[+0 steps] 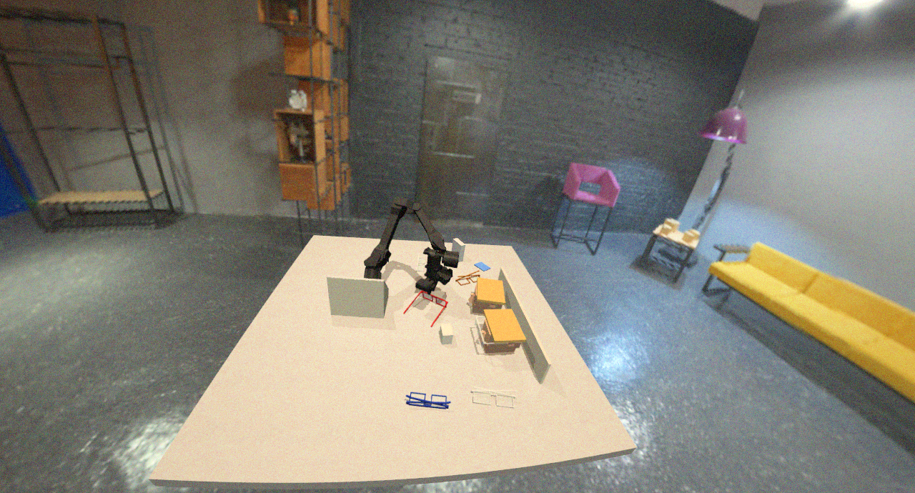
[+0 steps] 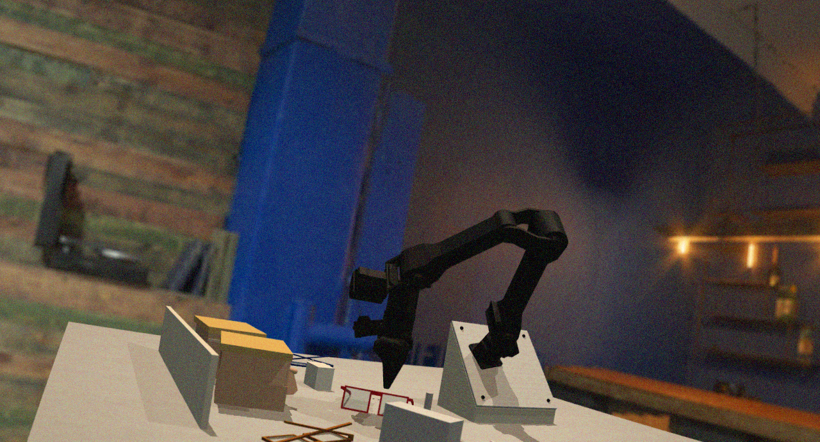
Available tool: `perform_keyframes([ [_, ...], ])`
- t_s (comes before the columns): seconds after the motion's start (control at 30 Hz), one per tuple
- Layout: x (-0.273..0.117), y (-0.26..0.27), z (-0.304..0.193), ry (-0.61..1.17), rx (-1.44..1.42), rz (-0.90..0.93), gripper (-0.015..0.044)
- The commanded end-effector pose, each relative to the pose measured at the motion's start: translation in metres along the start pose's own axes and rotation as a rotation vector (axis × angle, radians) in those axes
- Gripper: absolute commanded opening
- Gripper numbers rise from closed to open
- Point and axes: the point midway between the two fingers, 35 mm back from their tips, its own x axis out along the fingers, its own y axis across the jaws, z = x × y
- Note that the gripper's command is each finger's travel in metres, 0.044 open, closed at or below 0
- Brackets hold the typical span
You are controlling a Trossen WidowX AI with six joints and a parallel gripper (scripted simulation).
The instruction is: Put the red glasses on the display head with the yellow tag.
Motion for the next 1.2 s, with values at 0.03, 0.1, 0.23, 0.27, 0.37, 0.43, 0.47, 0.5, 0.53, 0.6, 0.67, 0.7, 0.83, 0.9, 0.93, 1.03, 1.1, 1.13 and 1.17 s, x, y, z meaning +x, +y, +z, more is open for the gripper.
perform_keyframes([
  [0.03, 0.011, -0.002, -0.002, 0.01, 0.009, 0.0, 0.014],
  [0.1, 0.014, -0.001, -0.002, 0.01, 0.009, 0.0, 0.014],
  [0.23, 0.021, -0.001, -0.003, 0.011, 0.009, 0.001, 0.014],
  [0.27, 0.022, -0.001, -0.003, 0.011, 0.009, 0.001, 0.014],
  [0.37, 0.027, -0.001, -0.003, 0.011, 0.009, 0.002, 0.014],
  [0.43, 0.03, -0.001, -0.004, 0.012, 0.009, 0.002, 0.014],
  [0.47, 0.032, -0.001, -0.004, 0.012, 0.009, 0.003, 0.014],
  [0.5, 0.033, -0.001, -0.004, 0.012, 0.009, 0.003, 0.014],
  [0.53, 0.035, -0.001, -0.004, 0.013, 0.009, 0.003, 0.014],
  [0.6, 0.037, -0.001, -0.005, 0.013, 0.009, 0.004, 0.014],
  [0.67, 0.037, -0.001, -0.005, 0.013, 0.009, 0.004, 0.014],
  [0.7, 0.037, -0.001, -0.005, 0.013, 0.009, 0.004, 0.014],
  [0.83, 0.034, 0.0, -0.003, 0.006, 0.001, 0.004, 0.0074],
  [0.9, 0.034, 0.0, -0.003, 0.006, 0.001, 0.004, 0.0061],
  [0.93, 0.034, 0.0, -0.003, 0.006, 0.001, 0.004, 0.0054],
  [1.03, 0.034, 0.0, -0.003, 0.006, 0.001, 0.004, 0.0034],
  [1.1, 0.034, 0.0, -0.003, 0.006, 0.001, 0.004, 0.0021],
  [1.13, 0.034, 0.0, -0.003, 0.006, 0.001, 0.004, 0.0014],
  [1.17, 0.034, 0.0, -0.003, 0.006, 0.001, 0.004, 0.0008],
])
